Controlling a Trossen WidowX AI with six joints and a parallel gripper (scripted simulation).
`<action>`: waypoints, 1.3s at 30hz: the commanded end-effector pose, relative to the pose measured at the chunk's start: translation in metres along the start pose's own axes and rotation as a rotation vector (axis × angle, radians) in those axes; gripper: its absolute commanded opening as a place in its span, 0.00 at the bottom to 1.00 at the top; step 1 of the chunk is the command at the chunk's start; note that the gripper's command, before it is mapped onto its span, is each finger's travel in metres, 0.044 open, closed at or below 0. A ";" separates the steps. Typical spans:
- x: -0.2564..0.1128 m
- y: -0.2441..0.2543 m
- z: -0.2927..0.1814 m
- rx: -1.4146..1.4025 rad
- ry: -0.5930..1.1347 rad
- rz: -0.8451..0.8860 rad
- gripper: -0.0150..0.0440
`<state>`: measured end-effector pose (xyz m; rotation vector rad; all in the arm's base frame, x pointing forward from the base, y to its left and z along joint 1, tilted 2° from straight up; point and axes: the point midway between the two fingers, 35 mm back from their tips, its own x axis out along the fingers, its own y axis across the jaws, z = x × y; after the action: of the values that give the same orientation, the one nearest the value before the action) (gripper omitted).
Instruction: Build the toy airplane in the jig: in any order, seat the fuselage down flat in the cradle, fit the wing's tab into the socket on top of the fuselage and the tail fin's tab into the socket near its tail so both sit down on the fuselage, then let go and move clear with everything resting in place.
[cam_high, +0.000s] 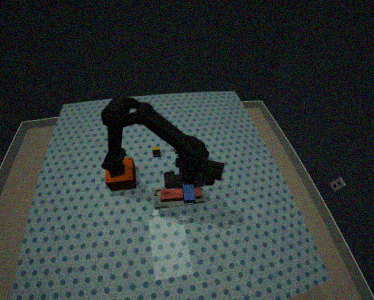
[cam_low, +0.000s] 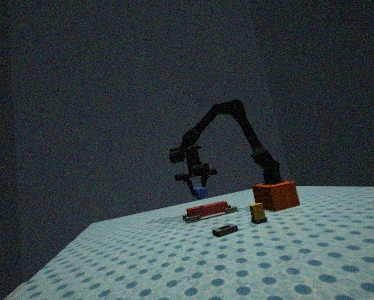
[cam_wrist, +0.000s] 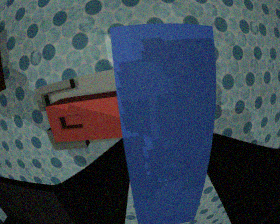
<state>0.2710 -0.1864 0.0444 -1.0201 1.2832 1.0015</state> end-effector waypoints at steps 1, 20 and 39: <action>0.007 0.000 0.000 -0.006 -0.001 0.005 0.59; 0.038 0.001 0.000 -0.006 -0.001 0.005 0.59; 0.036 0.001 0.000 -0.003 -0.001 0.002 0.35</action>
<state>0.2717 -0.1857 0.0076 -1.0204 1.2828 1.0058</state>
